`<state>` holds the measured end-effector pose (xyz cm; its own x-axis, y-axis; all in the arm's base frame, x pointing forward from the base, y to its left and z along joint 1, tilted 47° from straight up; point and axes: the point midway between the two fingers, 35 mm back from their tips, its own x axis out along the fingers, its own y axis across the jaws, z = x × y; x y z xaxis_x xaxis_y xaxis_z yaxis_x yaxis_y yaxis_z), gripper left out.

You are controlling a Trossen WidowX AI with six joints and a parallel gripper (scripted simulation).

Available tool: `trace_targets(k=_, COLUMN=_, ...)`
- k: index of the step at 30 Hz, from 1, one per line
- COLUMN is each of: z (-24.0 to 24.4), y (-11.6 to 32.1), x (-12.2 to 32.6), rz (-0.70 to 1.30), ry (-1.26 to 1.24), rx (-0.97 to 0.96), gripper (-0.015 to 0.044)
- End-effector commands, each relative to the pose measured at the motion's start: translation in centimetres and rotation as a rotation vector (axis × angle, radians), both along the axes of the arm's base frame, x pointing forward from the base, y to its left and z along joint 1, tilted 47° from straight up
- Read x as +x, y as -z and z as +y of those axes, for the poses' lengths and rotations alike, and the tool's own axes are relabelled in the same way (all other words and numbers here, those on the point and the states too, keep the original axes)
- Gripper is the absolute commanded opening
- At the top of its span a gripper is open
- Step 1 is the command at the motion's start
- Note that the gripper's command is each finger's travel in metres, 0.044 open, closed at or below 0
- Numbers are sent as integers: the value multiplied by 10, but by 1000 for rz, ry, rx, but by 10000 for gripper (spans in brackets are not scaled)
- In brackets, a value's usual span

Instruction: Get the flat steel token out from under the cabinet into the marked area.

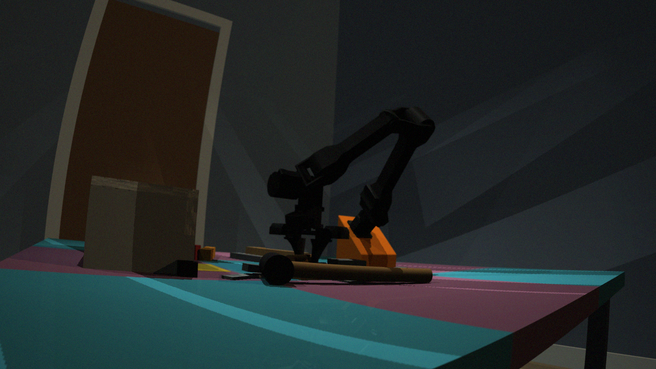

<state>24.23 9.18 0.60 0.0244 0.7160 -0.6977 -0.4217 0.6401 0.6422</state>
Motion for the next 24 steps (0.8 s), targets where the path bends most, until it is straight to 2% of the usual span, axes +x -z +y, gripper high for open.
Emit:
trace_targets(k=1, z=7, y=-7, x=1, rz=-12, ry=-9, rx=15, gripper=0)
trace_targets(k=24, z=14, y=-15, x=0, rz=-12, ry=-9, rx=16, gripper=0)
